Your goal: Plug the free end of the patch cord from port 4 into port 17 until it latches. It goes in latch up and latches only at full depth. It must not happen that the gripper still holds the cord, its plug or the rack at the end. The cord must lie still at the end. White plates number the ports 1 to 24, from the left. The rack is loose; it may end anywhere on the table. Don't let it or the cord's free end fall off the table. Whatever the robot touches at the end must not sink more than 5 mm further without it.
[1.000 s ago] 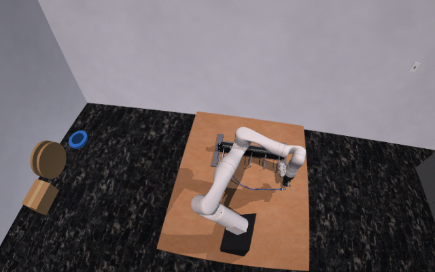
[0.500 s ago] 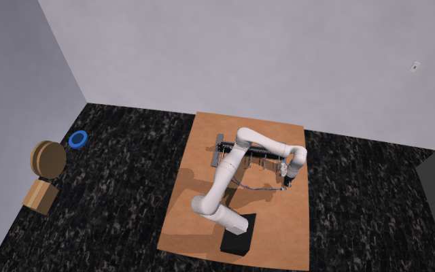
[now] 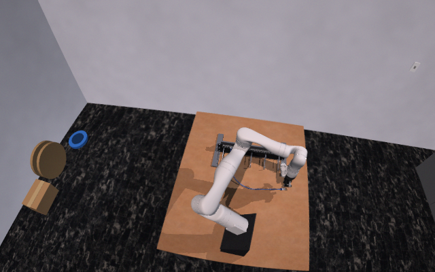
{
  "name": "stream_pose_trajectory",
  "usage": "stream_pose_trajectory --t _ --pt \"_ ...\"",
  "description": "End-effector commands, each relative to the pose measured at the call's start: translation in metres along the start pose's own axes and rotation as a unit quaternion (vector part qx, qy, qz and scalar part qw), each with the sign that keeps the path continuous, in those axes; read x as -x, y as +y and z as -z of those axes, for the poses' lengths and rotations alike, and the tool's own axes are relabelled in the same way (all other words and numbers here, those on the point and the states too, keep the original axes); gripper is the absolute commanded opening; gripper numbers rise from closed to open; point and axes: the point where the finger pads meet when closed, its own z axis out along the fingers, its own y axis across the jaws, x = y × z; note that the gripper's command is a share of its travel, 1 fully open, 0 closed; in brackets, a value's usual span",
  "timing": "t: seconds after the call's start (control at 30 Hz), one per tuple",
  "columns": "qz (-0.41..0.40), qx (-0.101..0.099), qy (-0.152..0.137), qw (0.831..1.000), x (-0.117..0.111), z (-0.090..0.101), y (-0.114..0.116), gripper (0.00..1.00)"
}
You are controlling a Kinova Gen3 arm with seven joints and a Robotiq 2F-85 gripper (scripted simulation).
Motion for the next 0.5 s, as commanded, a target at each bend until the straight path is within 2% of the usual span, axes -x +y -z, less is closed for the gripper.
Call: stream_pose_trajectory --t 0.0,0.47 --pt "0.0 0.003 -0.003 1.0 0.0034 0.002 0.0013 0.37" --pt "0.005 0.004 -0.002 1.0 0.0027 0.0019 0.0019 0.37"
